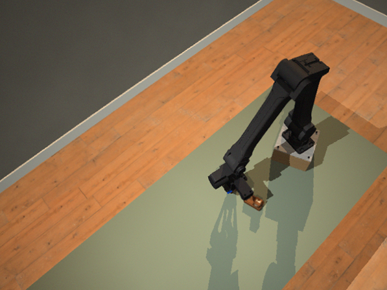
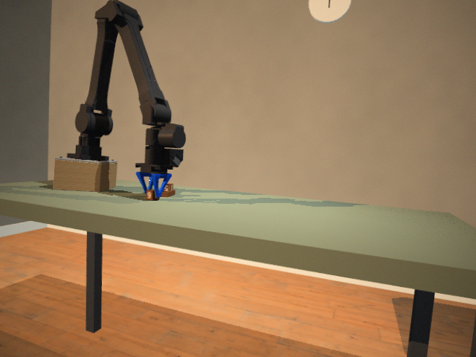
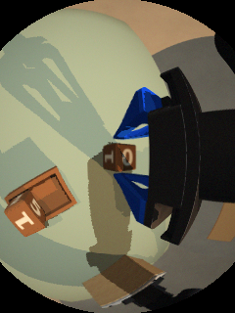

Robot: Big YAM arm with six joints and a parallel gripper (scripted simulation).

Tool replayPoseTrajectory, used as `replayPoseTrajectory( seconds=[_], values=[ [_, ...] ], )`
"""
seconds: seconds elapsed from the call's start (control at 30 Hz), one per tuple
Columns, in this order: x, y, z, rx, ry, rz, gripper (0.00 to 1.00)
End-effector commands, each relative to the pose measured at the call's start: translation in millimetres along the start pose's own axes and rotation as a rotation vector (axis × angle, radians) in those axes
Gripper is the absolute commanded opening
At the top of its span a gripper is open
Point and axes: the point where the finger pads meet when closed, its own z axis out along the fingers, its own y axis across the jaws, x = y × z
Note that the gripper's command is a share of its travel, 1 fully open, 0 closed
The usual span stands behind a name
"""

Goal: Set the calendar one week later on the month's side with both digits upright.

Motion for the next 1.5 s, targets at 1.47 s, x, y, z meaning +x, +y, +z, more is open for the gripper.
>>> replayPoseTrajectory(
  seconds=[1.47],
  values=[
    [0.1, -9.0, -4.9, 0.027, -0.005, 0.004, 0.27]
  ],
)
